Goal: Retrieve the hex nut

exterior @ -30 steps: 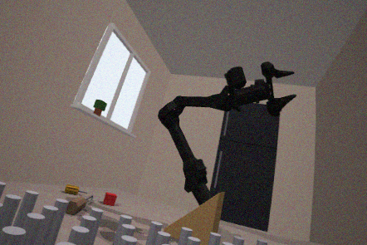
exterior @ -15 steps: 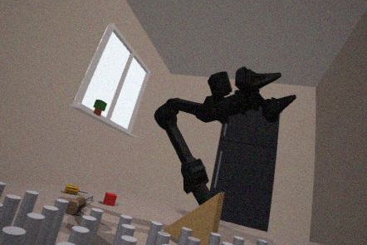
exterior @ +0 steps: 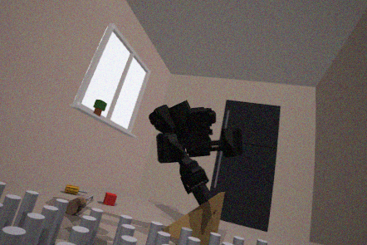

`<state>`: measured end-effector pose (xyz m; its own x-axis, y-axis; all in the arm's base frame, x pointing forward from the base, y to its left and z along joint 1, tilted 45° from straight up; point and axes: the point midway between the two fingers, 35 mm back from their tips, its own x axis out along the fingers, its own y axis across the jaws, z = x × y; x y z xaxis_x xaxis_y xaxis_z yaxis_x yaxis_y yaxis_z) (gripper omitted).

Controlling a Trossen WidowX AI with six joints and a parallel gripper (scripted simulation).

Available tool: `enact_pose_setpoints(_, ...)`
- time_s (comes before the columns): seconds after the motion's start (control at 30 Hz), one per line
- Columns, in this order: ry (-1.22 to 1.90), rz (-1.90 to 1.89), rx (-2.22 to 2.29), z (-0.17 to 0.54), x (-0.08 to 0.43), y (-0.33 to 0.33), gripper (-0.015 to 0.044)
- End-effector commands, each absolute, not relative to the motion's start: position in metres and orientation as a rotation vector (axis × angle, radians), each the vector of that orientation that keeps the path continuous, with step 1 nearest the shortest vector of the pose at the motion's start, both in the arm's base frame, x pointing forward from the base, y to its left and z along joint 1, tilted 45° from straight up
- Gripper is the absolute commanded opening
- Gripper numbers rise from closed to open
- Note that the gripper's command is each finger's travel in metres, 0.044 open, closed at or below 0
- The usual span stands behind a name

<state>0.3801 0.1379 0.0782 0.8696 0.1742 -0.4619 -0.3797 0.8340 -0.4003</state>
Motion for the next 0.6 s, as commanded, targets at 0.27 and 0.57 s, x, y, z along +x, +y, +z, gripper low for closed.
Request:
enact_pose_setpoints(0.27,0.505,-0.033,-0.377,0.063,0.380,0.040,0.0440)
enact_pose_setpoints(0.57,0.505,-0.033,-0.377,0.063,0.380,0.040,0.0440)
